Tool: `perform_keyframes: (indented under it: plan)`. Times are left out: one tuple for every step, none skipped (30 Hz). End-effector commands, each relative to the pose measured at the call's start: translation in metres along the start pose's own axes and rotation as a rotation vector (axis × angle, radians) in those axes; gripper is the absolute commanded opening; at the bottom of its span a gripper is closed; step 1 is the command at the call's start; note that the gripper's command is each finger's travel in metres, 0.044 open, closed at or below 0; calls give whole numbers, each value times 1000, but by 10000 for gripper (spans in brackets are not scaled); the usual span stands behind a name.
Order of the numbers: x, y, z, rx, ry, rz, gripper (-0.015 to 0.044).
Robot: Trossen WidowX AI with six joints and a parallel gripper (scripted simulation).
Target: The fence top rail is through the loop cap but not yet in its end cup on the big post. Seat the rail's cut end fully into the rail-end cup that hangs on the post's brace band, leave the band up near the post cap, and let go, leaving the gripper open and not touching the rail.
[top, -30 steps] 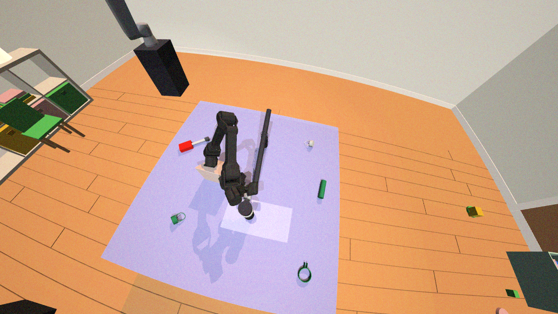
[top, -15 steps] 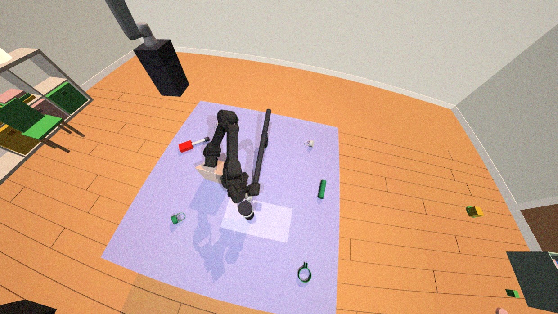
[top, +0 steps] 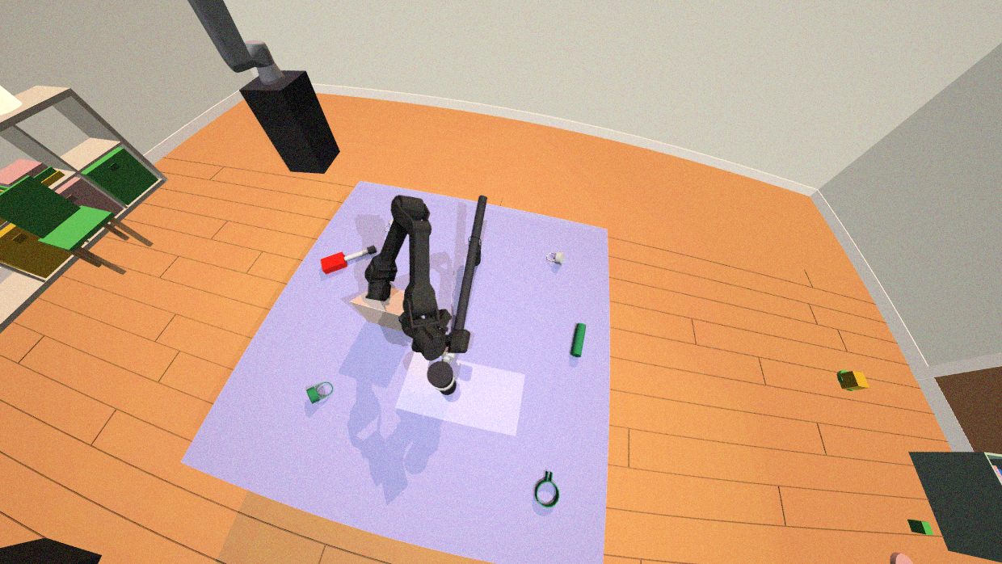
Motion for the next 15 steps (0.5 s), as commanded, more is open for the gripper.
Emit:
perform_keyframes:
  plan:
    - [-1, 1, -3, -24, 4, 16, 0]
    - [-1, 1, -3, -24, 4, 16, 0]
    - [-1, 1, -3, -22, 4, 15, 0]
    - [-1, 1, -2, -19, 3, 13, 0]
    - [0, 1, -2, -15, 3, 10, 0]
    - [0, 0, -2, -10, 2, 8, 0]
    - [0, 0, -1, -5, 2, 5, 0]
    - [0, 0, -1, -1, 1, 3, 0]
    - [1, 0, 0, 4, 1, 0, 0]
    - [1, 0, 0, 8, 0, -2, 0]
    - [1, 0, 1, 12, 0, -5, 0]
    - [1, 0, 1, 16, 0, -6, 0]
    - [1, 0, 1, 18, -1, -8, 0]
    - [1, 0, 1, 19, -1, -8, 0]
    - [1, 0, 1, 19, -1, -8, 0]
Point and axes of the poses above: the point midway between the two fingers, 35 mm back from their tips, its own x axis back along the fingers, its own z axis across the jaws, y = z × x, the point moved 8 cm from there along x, back along the fingers, and after that the axes turned 12 degrees about x, right-handed, at the moved point
